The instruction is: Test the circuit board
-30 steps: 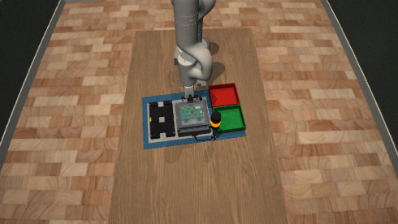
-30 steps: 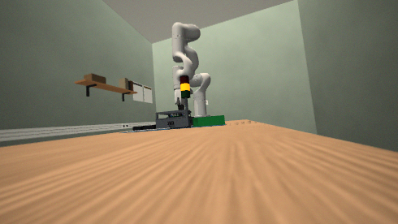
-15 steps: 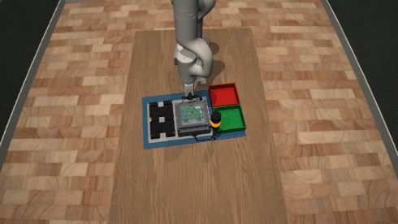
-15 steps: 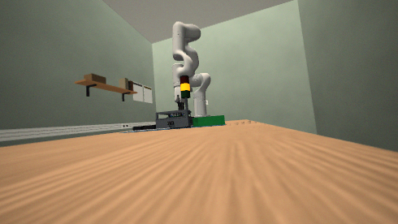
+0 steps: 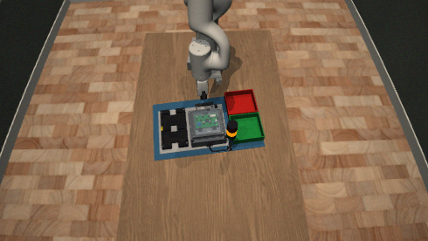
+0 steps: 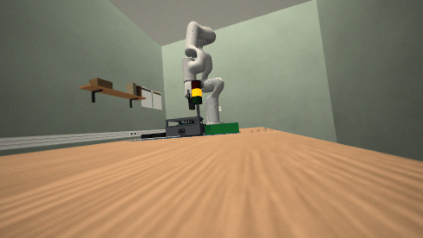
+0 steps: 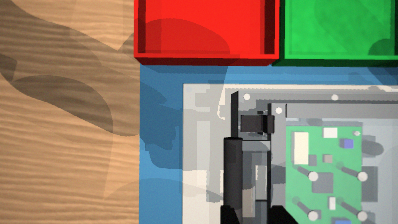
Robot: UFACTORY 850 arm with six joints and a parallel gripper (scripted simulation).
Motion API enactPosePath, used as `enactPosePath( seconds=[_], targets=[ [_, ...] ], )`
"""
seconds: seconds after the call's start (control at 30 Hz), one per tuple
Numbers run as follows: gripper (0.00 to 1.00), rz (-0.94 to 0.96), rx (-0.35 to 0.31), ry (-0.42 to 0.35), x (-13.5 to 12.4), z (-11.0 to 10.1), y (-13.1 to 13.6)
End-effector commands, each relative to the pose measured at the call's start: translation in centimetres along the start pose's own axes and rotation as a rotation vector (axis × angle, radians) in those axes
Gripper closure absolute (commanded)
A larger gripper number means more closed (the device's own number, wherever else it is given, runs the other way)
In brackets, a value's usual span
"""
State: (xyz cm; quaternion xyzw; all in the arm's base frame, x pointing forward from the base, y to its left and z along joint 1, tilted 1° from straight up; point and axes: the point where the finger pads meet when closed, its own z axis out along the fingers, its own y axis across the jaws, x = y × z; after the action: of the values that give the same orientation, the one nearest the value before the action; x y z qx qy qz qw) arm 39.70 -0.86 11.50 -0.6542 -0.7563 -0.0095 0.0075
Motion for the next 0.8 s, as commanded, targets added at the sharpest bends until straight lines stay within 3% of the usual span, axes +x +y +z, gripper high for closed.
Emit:
enactPosePath(
  seconds=[0.0,0.17,0.2,0.77],
  targets=[
    [0.76,0.000,-0.001,-0.002,0.01,-1.22,0.09],
    [0.76,0.000,-0.001,-0.002,0.01,-1.49,0.08],
    [0.00,0.000,-0.001,-0.002,0.01,-1.49,0.08],
    [0.00,0.000,-0.001,-0.002,0.01,-1.49,0.08]
  ],
)
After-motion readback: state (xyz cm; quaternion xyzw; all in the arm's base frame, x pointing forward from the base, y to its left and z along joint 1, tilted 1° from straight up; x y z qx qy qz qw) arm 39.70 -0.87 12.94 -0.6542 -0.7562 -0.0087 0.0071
